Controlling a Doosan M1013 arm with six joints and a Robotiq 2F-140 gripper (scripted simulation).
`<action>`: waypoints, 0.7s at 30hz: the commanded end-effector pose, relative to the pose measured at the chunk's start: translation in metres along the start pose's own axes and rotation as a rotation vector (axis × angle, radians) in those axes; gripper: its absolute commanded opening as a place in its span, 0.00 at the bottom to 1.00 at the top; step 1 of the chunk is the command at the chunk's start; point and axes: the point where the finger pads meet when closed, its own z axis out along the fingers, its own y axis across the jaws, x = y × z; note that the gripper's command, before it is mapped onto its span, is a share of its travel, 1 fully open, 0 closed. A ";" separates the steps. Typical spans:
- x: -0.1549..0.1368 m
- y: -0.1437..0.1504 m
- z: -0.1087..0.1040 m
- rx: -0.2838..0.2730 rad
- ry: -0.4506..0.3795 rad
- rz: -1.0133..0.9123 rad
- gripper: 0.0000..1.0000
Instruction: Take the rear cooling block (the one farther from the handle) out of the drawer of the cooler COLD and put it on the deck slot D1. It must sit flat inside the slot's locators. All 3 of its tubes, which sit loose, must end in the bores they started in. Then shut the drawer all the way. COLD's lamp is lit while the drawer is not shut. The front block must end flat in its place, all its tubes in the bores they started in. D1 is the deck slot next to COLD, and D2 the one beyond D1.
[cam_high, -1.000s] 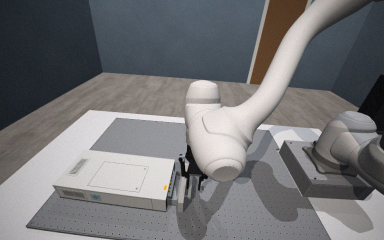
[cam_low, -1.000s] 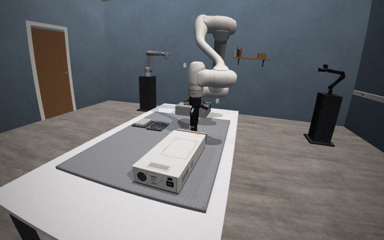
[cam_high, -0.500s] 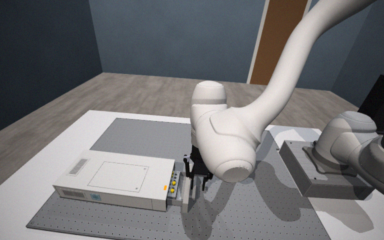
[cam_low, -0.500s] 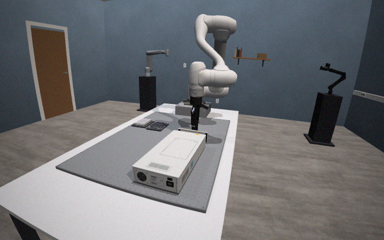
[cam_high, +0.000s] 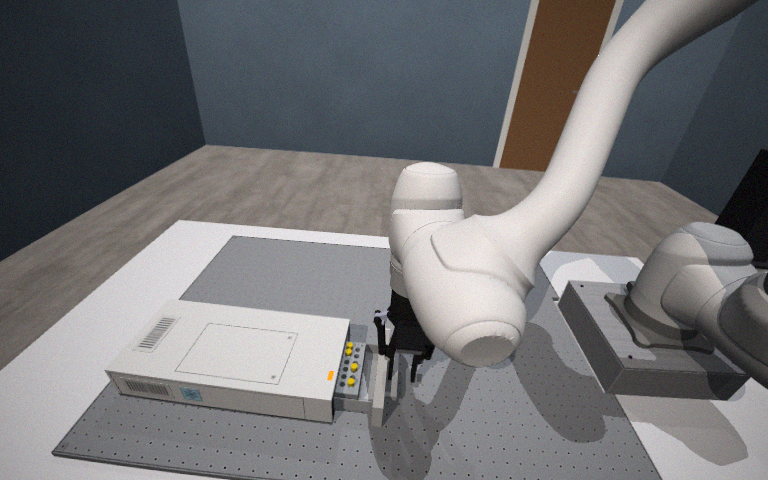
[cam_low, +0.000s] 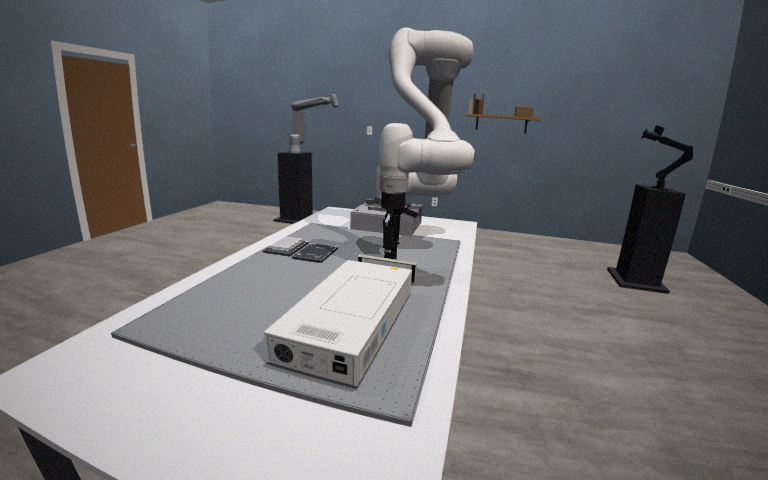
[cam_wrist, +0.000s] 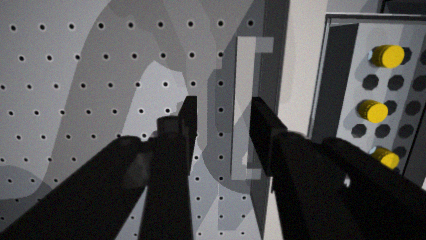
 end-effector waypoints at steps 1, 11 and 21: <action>0.001 -0.007 -0.002 -0.005 -0.003 -0.005 0.34; 0.001 -0.018 -0.002 -0.003 -0.004 -0.006 0.34; 0.001 -0.028 -0.002 -0.002 -0.004 -0.006 0.34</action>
